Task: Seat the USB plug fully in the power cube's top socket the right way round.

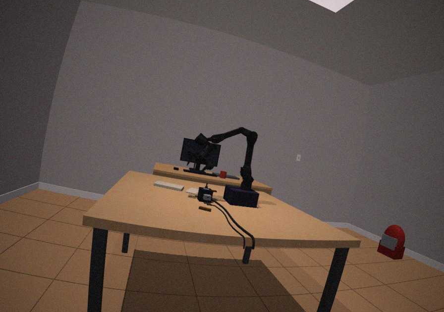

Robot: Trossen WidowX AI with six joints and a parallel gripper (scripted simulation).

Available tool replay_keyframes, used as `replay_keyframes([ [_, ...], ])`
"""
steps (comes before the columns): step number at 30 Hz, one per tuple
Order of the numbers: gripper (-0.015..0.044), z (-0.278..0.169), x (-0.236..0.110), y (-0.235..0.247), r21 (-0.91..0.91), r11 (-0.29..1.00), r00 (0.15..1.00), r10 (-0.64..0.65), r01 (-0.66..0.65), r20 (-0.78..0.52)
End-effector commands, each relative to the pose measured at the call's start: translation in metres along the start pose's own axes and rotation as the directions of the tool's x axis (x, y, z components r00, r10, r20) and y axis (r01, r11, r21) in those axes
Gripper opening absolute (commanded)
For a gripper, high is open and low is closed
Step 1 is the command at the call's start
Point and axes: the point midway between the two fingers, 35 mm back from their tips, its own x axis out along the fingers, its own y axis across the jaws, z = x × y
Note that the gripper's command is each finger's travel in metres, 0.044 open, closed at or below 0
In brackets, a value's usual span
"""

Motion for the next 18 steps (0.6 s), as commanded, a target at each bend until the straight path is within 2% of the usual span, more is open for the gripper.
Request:
replay_keyframes([
  [1,0.0440,-0.019,0.007,-0.077,0.038,0.928,0.906,-0.370,0.370,0.204],
  [4,0.0440,-0.022,0.001,-0.096,0.037,0.888,0.850,-0.450,0.458,0.273],
  [18,0.0440,-0.021,0.001,-0.094,0.037,0.887,0.849,-0.451,0.460,0.275],
])
